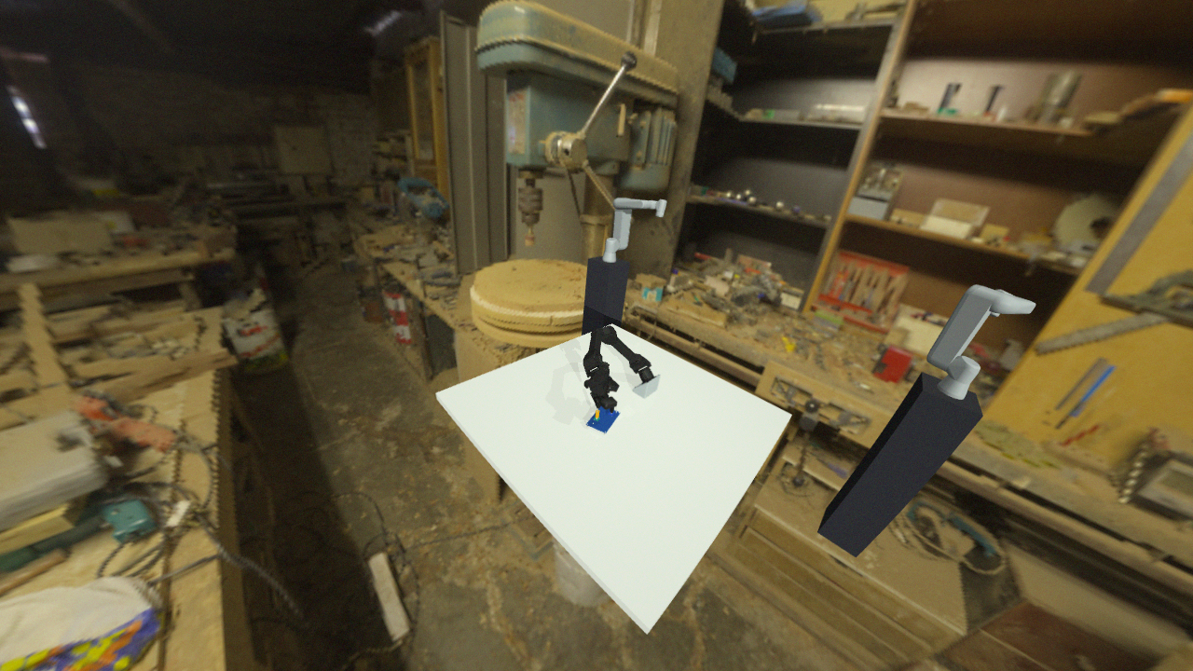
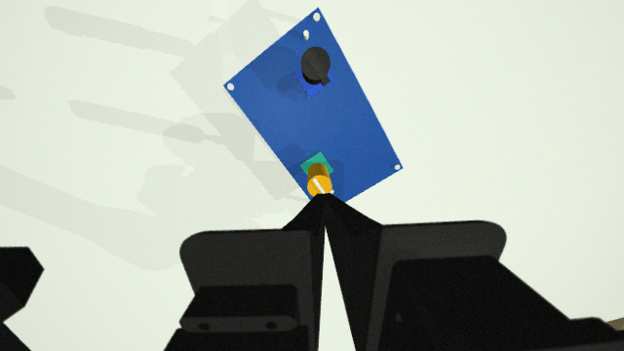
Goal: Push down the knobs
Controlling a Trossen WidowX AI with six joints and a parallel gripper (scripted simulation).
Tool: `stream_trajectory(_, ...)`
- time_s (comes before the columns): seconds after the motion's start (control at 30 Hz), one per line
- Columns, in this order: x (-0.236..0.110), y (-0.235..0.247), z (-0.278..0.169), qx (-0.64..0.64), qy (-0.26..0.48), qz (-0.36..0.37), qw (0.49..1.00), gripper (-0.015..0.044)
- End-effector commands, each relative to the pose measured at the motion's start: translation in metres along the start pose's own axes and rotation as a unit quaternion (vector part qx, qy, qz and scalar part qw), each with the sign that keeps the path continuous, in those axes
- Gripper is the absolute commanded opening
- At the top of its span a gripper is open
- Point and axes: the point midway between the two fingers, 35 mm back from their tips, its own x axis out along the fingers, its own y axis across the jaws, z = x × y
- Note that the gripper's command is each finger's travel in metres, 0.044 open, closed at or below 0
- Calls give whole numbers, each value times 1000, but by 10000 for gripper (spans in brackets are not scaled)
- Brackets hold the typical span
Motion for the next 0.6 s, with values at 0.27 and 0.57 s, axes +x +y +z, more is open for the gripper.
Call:
stream_trajectory(0.27,15,1,0,-3,0,3,1000,0)
stream_trajectory(0.57,15,1,0,-3,0,3,1000,0)
